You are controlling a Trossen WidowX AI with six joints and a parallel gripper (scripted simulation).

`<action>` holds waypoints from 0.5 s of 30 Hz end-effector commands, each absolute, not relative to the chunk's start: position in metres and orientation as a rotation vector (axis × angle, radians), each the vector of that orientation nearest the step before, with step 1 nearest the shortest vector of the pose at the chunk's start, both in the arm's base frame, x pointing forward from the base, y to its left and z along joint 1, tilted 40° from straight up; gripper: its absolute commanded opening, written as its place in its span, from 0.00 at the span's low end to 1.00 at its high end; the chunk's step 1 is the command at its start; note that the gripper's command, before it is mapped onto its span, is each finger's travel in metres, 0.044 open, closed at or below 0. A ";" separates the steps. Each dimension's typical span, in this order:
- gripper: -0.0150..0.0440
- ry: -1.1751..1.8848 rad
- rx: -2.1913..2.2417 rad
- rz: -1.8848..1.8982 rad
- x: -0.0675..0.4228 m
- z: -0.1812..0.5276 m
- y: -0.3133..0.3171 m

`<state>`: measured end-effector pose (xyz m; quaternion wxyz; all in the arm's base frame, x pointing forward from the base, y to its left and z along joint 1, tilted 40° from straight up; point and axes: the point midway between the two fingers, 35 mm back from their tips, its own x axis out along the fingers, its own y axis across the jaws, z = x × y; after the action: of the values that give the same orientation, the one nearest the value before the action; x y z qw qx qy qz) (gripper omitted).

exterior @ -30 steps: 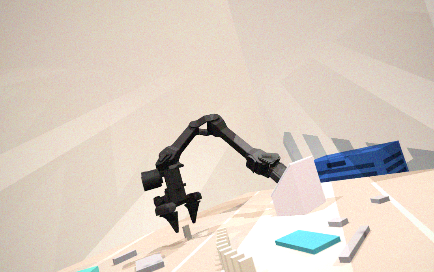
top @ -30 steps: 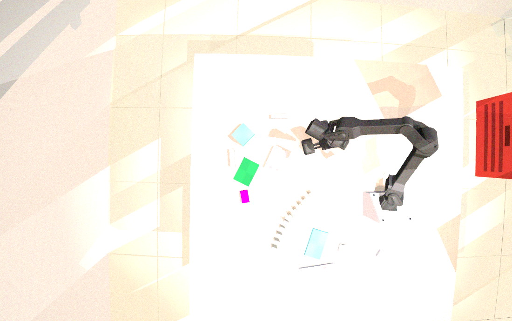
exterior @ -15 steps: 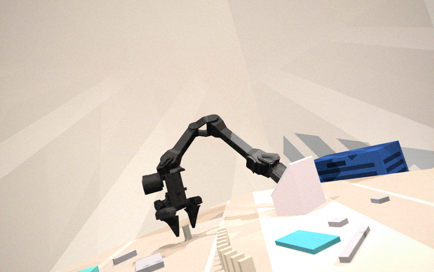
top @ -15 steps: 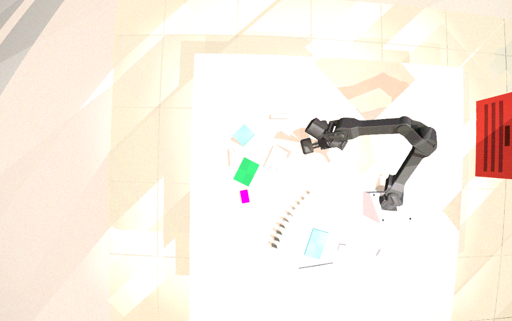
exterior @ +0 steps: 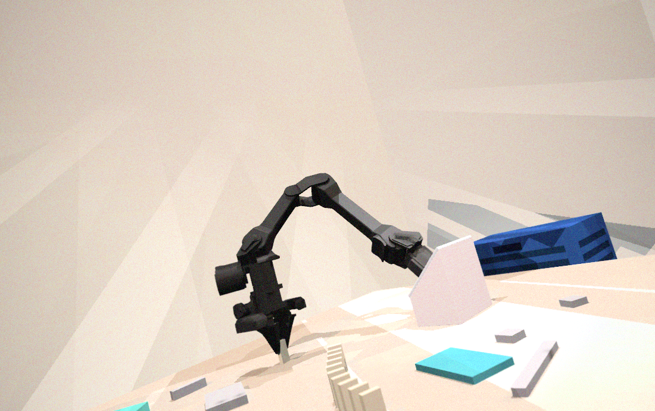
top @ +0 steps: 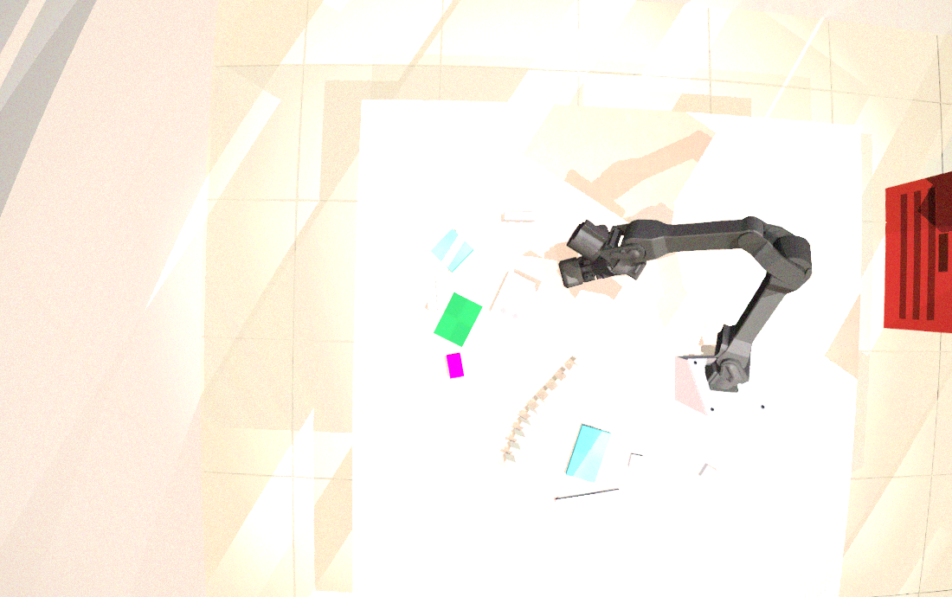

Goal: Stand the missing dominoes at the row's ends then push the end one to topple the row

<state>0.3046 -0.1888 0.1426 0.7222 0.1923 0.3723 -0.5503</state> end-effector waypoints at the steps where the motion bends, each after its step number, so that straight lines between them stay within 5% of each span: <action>1: 0.44 0.830 0.423 -1.212 0.304 0.140 -0.188; 15: 0.44 0.830 0.430 -1.213 0.290 0.243 -0.102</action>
<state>0.3027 -0.1266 0.2024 0.7176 0.1927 0.3875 -0.5458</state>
